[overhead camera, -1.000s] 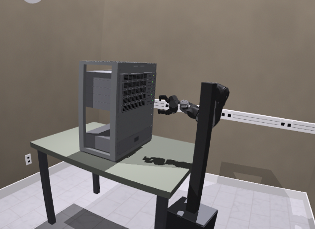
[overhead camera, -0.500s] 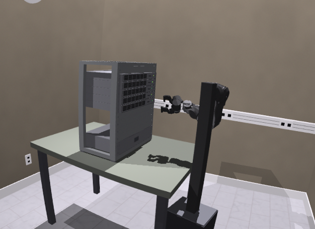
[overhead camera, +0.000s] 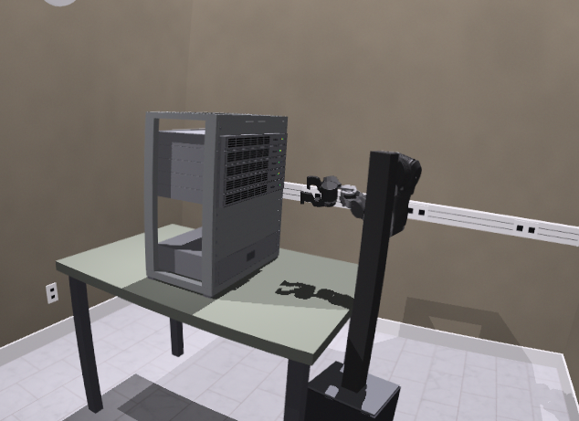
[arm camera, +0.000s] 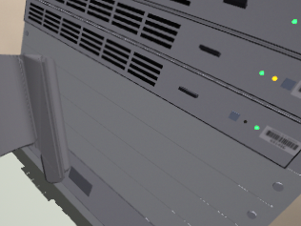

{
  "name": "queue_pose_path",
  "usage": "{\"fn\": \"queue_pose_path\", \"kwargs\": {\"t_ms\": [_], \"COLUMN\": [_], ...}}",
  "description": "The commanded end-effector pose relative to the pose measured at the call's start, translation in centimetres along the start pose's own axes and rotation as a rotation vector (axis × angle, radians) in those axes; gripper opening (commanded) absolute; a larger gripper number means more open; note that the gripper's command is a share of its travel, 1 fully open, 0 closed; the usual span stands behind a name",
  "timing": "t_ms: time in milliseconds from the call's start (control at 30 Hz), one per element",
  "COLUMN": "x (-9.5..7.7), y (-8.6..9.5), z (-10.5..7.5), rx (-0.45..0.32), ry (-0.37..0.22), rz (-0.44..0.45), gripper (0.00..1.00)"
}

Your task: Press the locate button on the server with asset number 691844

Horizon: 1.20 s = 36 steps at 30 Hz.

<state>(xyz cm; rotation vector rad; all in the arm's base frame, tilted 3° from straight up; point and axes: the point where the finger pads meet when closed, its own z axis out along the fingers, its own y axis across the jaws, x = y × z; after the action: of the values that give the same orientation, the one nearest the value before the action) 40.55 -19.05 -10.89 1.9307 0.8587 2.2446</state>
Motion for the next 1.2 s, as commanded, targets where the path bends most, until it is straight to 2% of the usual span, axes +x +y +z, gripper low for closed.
{"fn": "queue_pose_path", "kwargs": {"t_ms": [0,100,600,1167], "x": [-0.3,-0.4,-1.6,-2.5], "y": [0.1,0.3,3.3,5.4], "z": [-0.1,-0.2,-1.5,-2.4], "rx": [0.001,-0.005,-0.086,-0.14], "ry": [-0.006,-0.008,-0.031,-0.046], "rz": [0.035,0.05,0.245,0.375], "gripper": [0.6,0.6,0.6,0.6]}}
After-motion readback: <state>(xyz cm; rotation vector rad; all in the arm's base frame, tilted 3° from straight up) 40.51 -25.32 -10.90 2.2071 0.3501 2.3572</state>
